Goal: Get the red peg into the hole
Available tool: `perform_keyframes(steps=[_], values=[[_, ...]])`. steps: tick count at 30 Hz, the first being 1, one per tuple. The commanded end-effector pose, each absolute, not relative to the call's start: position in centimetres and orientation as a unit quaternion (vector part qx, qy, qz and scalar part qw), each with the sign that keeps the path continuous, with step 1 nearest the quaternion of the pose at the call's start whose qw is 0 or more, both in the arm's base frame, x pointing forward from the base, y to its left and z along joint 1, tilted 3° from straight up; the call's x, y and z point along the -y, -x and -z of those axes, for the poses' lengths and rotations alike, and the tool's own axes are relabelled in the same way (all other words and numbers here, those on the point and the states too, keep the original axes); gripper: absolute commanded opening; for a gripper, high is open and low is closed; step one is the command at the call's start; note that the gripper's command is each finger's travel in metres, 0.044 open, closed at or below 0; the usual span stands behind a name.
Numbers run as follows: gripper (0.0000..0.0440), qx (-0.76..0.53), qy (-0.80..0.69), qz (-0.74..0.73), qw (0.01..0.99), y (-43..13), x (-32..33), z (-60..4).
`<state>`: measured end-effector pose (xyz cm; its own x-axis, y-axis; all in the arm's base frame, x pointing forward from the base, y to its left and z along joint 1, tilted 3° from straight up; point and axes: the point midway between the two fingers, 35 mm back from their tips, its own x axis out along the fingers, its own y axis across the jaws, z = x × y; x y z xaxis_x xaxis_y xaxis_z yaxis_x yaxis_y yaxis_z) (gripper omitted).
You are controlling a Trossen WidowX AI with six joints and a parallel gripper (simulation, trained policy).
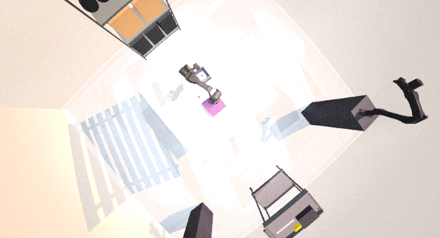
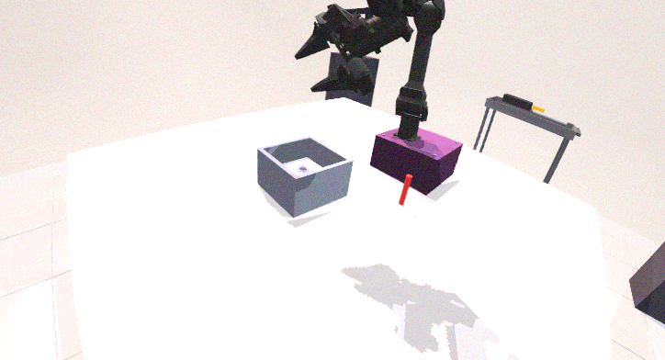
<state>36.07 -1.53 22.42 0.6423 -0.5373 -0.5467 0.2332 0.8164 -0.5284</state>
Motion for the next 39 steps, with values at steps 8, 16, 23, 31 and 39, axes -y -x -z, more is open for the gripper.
perform_keyframes(steps=[8,16,23,31,39], values=[[0.0433,-0.447,0.062,0.193,0.872,-31.7,-4.1,-17.2],[0.0423,-0.527,-0.032,0.216,0.821,-27.0,-7.0,-13.9],[0.0412,-0.584,-0.080,0.258,0.766,-23.4,-8.4,-11.7],[0.0398,-0.619,-0.113,0.313,0.712,-21.0,-9.0,-9.4],[0.0387,-0.630,-0.142,0.361,0.673,-19.9,-9.3,-6.7]])
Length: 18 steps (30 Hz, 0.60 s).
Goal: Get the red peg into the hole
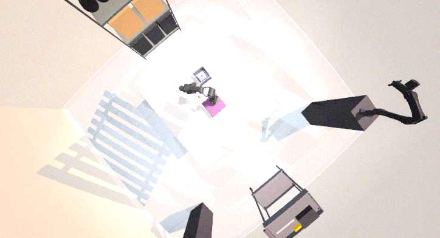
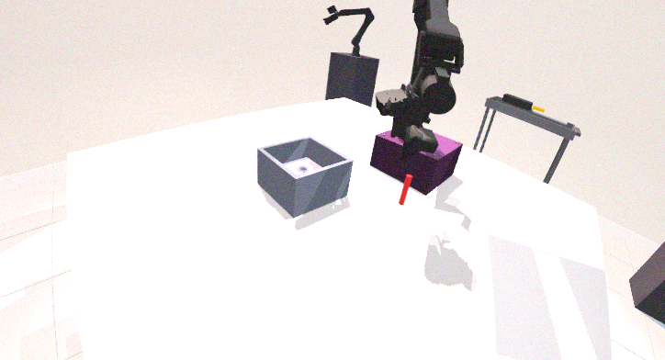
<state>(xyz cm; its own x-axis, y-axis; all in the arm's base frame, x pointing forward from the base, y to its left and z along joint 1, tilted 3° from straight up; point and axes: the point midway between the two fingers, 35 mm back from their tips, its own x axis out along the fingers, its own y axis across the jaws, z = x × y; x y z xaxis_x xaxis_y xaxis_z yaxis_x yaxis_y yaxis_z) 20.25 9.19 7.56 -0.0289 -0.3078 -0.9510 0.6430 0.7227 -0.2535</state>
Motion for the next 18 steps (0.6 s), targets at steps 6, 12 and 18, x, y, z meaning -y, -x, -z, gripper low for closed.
perform_keyframes(steps=[6,12,18], values=[[0.0383,-0.629,-0.166,0.385,0.654,-19.5,-9.6,-4.4],[0.0378,-0.623,-0.192,0.395,0.648,-19.3,-10.1,-2.0],[0.0374,-0.615,-0.218,0.392,0.649,-19.2,-10.6,0.4]])
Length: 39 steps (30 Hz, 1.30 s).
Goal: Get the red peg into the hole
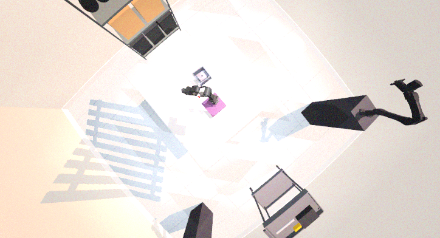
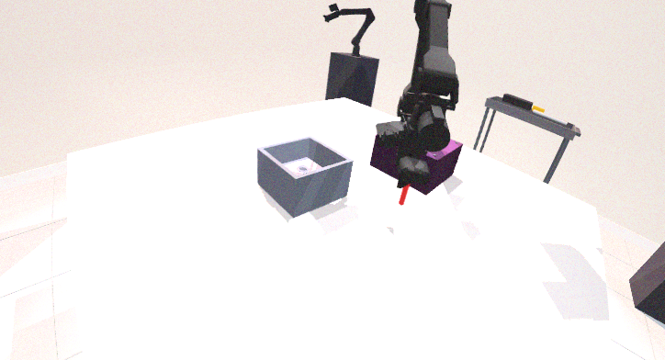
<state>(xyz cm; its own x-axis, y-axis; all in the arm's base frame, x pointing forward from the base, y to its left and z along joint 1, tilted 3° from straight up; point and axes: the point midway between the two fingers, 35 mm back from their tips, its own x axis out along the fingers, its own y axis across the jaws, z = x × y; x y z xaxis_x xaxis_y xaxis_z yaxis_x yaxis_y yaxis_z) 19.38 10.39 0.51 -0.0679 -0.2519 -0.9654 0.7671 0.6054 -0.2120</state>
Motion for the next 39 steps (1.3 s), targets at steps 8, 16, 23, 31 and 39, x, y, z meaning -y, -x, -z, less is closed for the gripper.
perform_keyframes(steps=[8,16,23,31,39], values=[[0.0356,-0.610,-0.243,0.385,0.648,-18.6,-11.1,2.7],[0.0183,-0.617,-0.258,0.395,0.630,-17.5,-11.1,4.1],[0.0001,-0.637,-0.266,0.389,0.611,-17.7,-11.4,4.1],[0.0000,-0.619,-0.247,0.374,0.645,-18.3,-10.4,2.2],[0.0000,-0.608,-0.226,0.357,0.672,-19.0,-9.6,-0.2]])
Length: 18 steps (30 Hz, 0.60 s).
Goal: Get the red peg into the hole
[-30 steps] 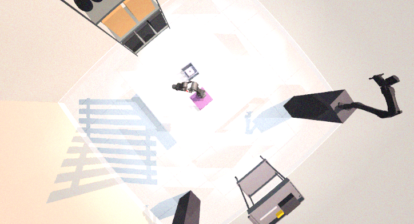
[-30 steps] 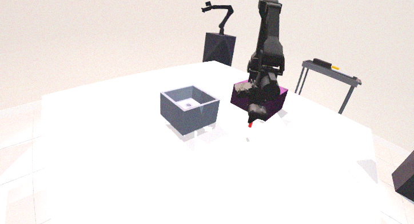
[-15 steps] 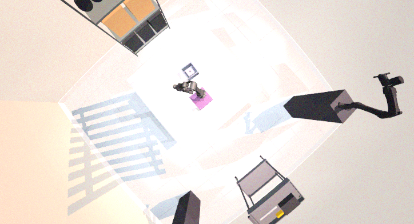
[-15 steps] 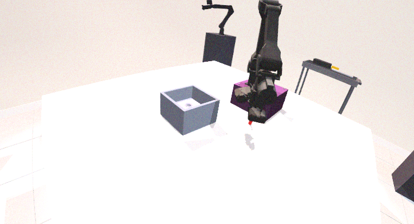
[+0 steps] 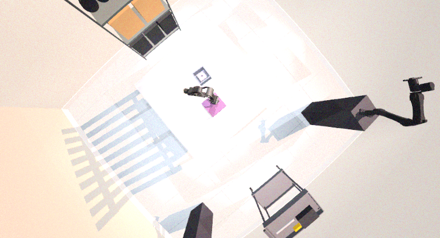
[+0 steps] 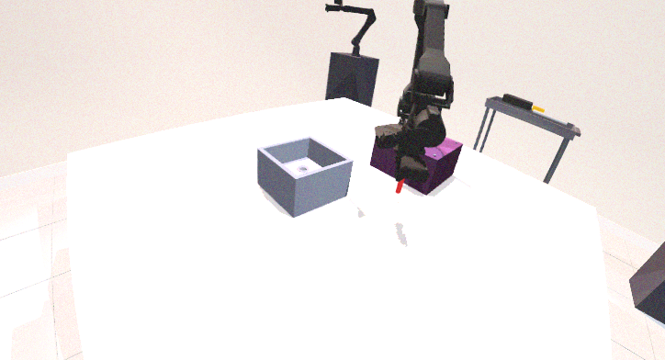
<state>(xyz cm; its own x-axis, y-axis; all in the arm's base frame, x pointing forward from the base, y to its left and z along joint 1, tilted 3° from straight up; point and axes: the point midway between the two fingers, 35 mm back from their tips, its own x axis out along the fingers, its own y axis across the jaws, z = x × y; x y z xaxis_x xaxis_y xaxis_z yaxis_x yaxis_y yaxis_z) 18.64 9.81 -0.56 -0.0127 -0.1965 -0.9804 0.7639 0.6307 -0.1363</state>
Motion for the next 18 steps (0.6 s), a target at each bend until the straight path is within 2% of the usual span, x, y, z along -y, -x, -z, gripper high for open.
perform_keyframes(steps=[1,18], values=[[0.0000,-0.607,-0.224,0.354,0.675,-19.1,-9.5,-0.5],[0.0000,-0.576,-0.192,0.324,0.725,-23.0,-7.4,-6.7]])
